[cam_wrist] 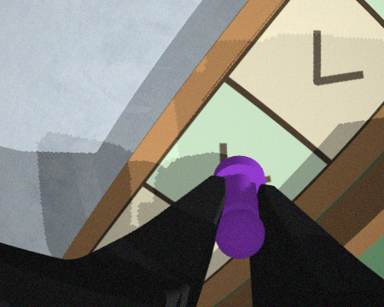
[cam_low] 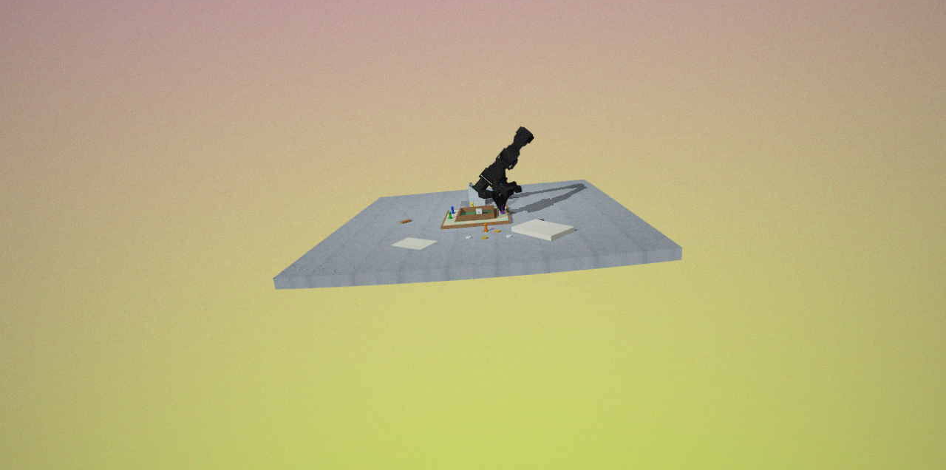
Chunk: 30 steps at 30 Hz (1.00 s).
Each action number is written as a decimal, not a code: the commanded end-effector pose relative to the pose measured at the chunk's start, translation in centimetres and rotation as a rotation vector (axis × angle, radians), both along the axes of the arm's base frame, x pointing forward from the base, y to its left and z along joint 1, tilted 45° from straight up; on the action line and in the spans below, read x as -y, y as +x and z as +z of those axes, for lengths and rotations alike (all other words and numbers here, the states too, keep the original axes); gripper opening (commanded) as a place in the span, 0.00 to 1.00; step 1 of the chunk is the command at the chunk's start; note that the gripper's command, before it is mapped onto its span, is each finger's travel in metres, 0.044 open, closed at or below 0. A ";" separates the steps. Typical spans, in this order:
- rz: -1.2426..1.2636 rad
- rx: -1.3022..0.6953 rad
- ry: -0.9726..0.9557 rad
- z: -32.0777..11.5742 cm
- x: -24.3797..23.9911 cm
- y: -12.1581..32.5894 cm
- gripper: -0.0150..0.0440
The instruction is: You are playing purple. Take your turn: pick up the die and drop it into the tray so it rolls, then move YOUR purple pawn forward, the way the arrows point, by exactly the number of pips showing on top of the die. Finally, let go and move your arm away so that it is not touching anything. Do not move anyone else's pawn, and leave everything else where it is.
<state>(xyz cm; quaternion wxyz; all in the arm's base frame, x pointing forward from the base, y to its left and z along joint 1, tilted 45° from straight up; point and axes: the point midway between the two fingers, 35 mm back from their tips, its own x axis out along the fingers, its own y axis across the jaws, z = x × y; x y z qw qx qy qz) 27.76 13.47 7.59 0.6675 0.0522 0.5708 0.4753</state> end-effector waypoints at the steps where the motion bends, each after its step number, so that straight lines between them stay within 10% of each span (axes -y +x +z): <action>1: -0.003 -0.007 0.004 -0.5 -0.5 -0.2 0.25; 19: -0.003 -0.007 0.001 3.3 3.3 0.5 1.00; 30: -0.207 -0.181 -0.080 1.3 13.6 -3.6 1.00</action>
